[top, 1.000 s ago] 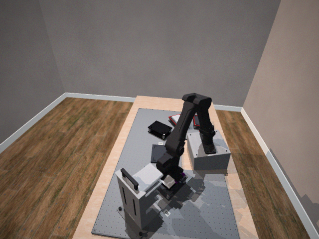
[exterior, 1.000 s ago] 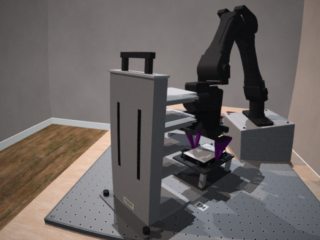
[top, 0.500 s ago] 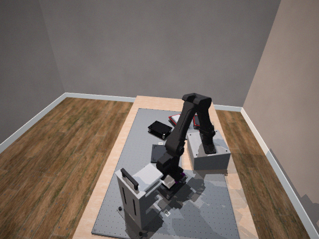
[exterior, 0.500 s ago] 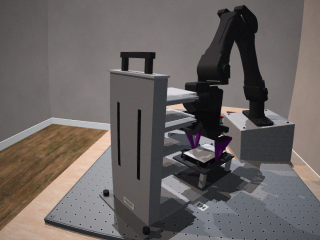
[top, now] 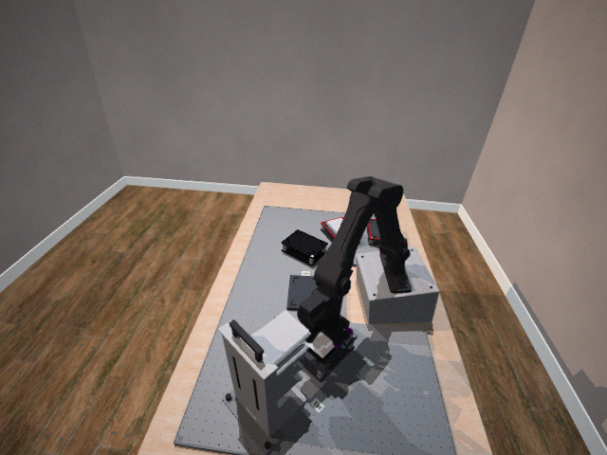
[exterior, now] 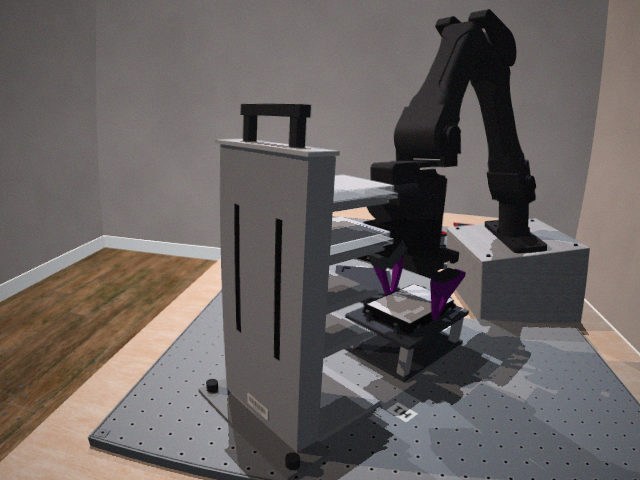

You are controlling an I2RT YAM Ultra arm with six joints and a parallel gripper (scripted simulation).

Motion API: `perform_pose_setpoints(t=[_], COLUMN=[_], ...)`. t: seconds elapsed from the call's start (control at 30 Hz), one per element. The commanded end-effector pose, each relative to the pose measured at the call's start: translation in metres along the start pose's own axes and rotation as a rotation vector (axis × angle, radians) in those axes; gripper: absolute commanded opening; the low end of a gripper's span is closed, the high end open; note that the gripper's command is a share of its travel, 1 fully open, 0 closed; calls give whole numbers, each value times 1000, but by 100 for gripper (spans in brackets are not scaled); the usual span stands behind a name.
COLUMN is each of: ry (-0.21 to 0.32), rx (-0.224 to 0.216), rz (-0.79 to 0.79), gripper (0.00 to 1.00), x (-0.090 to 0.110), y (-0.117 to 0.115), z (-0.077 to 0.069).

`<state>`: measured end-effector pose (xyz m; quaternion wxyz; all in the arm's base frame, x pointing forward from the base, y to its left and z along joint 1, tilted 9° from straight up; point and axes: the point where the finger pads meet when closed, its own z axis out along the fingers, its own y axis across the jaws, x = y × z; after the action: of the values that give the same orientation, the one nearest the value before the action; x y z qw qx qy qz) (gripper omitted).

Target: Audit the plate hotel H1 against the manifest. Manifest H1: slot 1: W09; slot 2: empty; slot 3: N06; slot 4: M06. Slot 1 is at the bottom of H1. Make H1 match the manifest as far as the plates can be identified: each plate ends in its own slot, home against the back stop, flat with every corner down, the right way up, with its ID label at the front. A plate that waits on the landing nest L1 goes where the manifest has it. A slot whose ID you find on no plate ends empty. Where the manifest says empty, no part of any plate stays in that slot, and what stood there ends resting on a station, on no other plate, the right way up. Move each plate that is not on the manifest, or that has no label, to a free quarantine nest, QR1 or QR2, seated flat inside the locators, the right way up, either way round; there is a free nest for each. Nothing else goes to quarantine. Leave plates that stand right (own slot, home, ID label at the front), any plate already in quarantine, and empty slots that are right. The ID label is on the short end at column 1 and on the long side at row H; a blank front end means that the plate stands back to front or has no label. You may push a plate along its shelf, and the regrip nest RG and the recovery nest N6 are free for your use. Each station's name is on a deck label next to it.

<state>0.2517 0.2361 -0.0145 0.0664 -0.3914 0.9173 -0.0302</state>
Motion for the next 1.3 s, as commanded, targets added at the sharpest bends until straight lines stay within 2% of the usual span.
perform_pose_setpoints(t=[0.0,1.27], ry=[-30,-30], rx=[0,0], rz=[3,3], gripper=[86,86], x=[-6,-5], y=[-1,-1], z=[-13,-47])
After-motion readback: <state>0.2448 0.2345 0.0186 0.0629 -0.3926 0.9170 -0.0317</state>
